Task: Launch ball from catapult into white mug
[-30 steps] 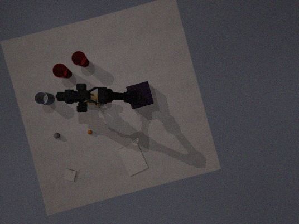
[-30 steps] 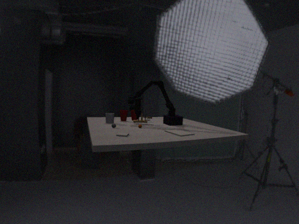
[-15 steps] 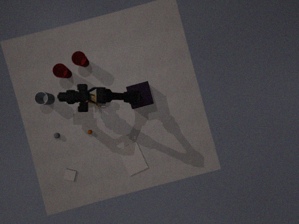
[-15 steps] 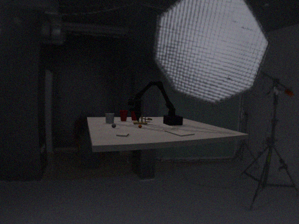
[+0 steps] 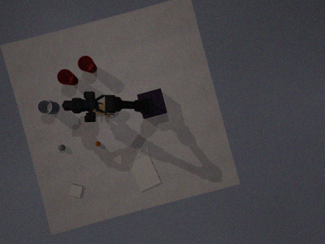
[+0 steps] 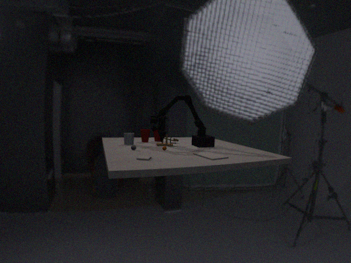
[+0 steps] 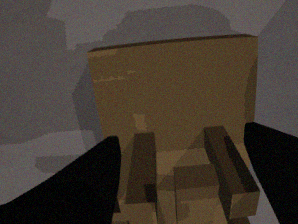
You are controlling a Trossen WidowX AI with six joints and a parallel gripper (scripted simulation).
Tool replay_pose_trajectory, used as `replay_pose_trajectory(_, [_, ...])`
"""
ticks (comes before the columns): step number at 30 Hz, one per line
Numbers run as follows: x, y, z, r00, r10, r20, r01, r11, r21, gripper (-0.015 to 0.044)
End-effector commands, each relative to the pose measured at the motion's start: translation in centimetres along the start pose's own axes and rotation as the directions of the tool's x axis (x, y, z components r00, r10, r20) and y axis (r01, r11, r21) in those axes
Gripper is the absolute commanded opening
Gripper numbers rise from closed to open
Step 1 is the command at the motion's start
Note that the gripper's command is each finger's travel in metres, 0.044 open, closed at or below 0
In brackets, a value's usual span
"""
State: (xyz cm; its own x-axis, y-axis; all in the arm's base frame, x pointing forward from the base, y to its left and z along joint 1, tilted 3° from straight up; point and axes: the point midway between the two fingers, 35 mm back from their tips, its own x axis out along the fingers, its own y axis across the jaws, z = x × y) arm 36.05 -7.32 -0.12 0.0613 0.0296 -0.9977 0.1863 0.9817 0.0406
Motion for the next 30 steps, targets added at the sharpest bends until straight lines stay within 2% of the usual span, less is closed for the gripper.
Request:
replay_pose_trajectory(1, [-0.3, 0.0, 0.1, 1.000, 0.000, 0.001, 0.000, 1.000, 0.000, 0.0394])
replay_pose_trajectory(3, [-2.4, 0.0, 0.3, 1.000, 0.000, 0.001, 0.000, 1.000, 0.000, 0.0440])
replay_pose_trajectory(6, [-7.6, 0.0, 0.3, 1.000, 0.000, 0.001, 0.000, 1.000, 0.000, 0.0440])
replay_pose_trajectory(8, [-9.8, 0.0, 0.1, 1.000, 0.000, 0.000, 0.000, 1.000, 0.000, 0.0440])
replay_pose_trajectory(11, [-10.0, 0.0, 0.0, 1.000, 0.000, 0.000, 0.000, 1.000, 0.000, 0.0440])
replay_pose_trajectory(12, [-8.2, 0.0, 0.4, 1.000, -0.001, 0.009, 0.001, 1.000, 0.006, 0.0440])
replay_pose_trajectory(16, [-8.5, 0.0, 0.4, 1.000, -0.001, 0.010, 0.001, 1.000, 0.006, 0.0440])
replay_pose_trajectory(21, [-14.2, 0.0, 0.6, 1.000, -0.002, 0.026, 0.002, 1.000, 0.005, 0.0440])
replay_pose_trajectory(24, [-15.1, 0.0, 0.6, 1.000, -0.002, 0.028, 0.002, 1.000, 0.005, 0.0440])
replay_pose_trajectory(25, [-12.7, 0.2, 0.7, 1.000, -0.001, 0.013, 0.001, 1.000, 0.008, 0.0414])
replay_pose_trajectory(29, [-10.4, 5.5, 1.7, 1.000, 0.004, 0.011, -0.004, 0.999, -0.050, 0.0309])
replay_pose_trajectory(30, [-9.7, 7.2, 1.9, 1.000, 0.006, 0.010, -0.005, 0.998, -0.067, 0.0300])
